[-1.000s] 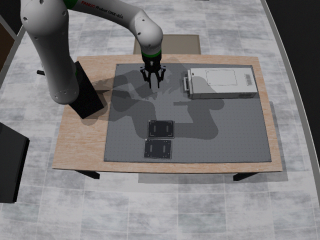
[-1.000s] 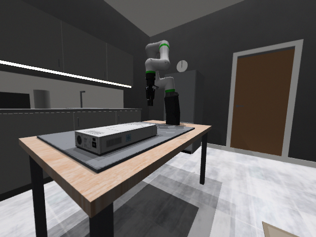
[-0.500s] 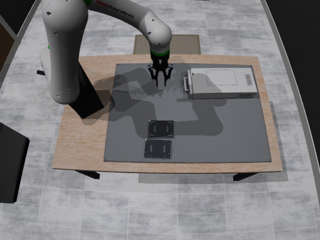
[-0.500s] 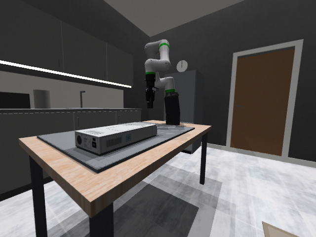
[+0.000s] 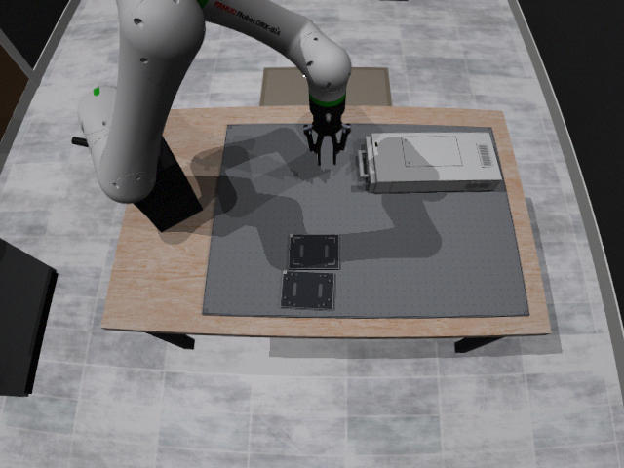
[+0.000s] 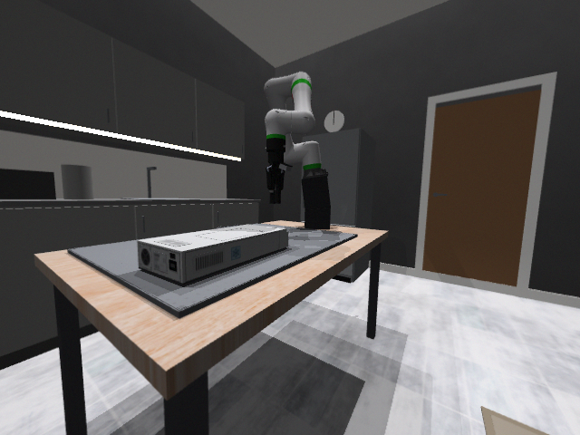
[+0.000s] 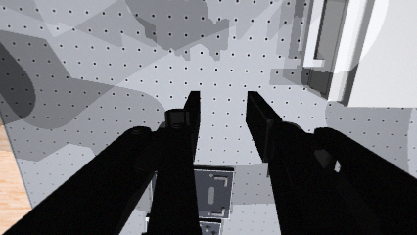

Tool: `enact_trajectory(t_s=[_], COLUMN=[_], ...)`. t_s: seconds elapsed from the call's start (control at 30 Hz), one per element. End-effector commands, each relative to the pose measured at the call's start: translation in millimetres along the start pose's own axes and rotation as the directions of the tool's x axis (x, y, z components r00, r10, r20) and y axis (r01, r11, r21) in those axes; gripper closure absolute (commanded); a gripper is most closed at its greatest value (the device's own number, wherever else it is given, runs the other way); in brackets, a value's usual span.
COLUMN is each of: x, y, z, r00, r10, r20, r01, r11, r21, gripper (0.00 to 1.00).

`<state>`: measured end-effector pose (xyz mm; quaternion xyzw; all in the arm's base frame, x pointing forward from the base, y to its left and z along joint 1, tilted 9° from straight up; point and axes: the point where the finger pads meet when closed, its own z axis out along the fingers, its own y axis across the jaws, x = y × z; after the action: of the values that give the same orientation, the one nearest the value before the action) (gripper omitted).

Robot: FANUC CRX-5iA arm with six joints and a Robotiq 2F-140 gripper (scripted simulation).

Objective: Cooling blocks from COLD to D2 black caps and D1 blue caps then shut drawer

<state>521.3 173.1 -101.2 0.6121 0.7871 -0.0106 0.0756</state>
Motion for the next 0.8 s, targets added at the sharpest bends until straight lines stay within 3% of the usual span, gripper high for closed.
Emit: enact_trajectory(t_s=[0.0,0.77], x=[7,45], y=[11,68], z=[5,38], r00=[1.000,1.000], r10=[0.000,0.000], r20=[0.000,0.000], r01=[0.000,0.000], r11=[1.000,1.000], r21=[-0.001,-0.001], gripper=[0.66,0.66])
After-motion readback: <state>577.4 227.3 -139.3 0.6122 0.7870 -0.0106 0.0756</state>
